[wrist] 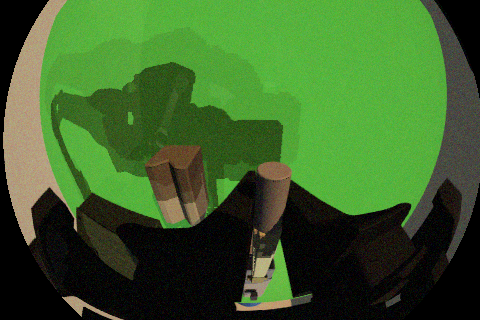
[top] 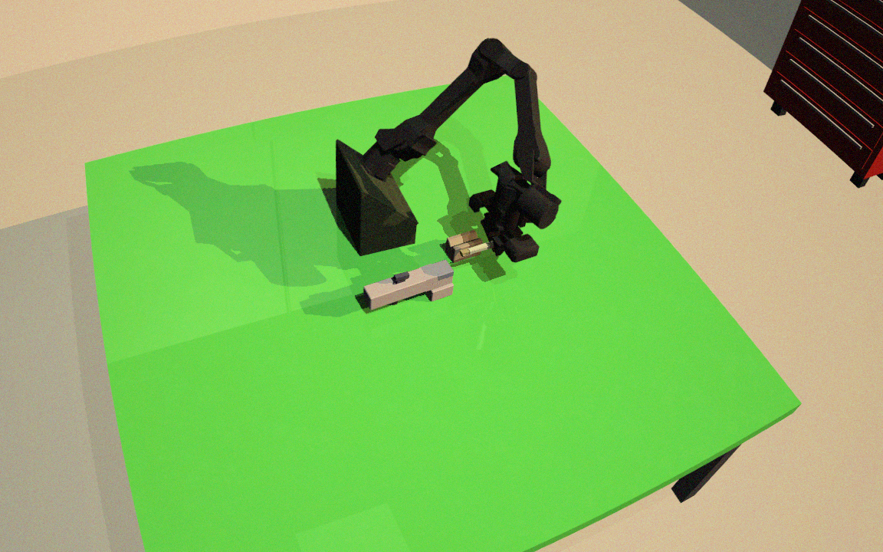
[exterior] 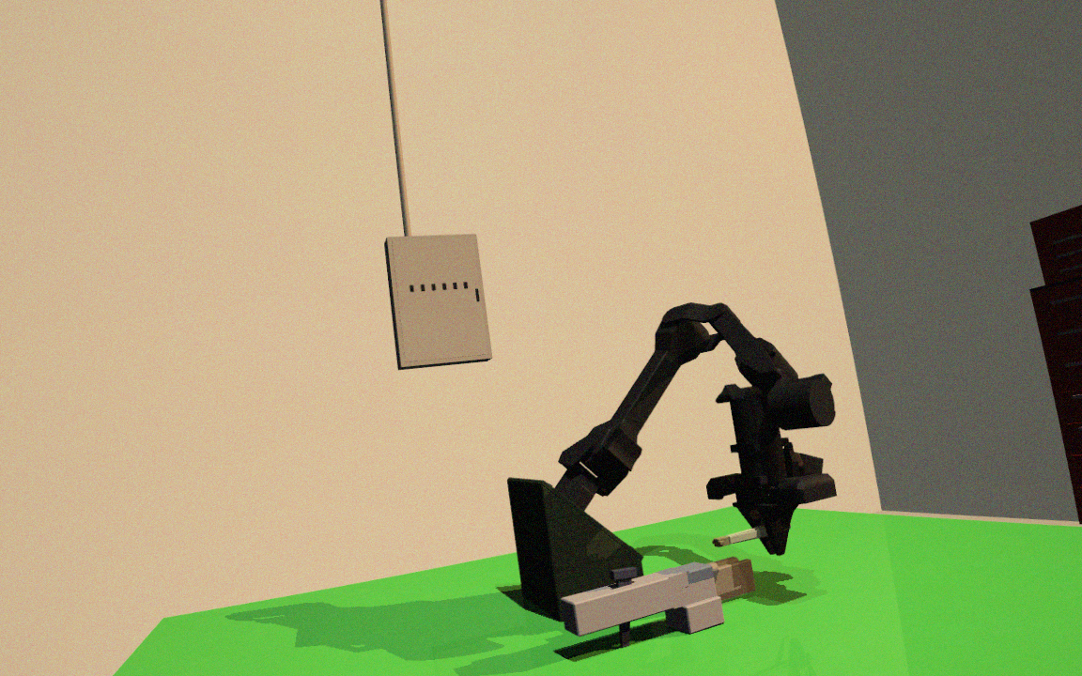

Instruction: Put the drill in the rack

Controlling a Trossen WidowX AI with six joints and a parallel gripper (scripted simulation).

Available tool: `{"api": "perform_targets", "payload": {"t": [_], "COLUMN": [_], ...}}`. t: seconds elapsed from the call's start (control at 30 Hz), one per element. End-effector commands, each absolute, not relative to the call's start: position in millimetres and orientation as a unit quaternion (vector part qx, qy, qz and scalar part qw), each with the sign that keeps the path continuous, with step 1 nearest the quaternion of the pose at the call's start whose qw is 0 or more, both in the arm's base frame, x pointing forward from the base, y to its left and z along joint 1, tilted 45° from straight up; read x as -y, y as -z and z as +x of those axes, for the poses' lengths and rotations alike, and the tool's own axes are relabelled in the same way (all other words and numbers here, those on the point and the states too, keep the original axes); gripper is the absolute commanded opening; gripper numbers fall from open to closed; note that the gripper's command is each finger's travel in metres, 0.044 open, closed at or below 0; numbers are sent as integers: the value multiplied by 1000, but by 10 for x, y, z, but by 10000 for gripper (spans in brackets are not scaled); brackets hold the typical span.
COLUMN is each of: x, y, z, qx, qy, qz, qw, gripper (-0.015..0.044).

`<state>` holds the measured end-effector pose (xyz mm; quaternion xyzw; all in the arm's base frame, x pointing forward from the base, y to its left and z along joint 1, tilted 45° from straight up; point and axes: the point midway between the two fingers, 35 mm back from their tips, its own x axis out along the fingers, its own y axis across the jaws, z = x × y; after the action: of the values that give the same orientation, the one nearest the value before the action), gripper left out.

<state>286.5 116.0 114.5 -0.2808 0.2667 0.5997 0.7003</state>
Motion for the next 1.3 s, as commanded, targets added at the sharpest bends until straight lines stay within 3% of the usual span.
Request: {"api": "perform_targets", "payload": {"t": [0.0, 1.27], "x": [-1139, -1285], "y": [-1170, -1199], "z": [2867, 2286], "qx": [-264, -265], "qy": [-600, -600], "qz": [-282, -281], "qw": [701, 700], "gripper": [0, 0]}}
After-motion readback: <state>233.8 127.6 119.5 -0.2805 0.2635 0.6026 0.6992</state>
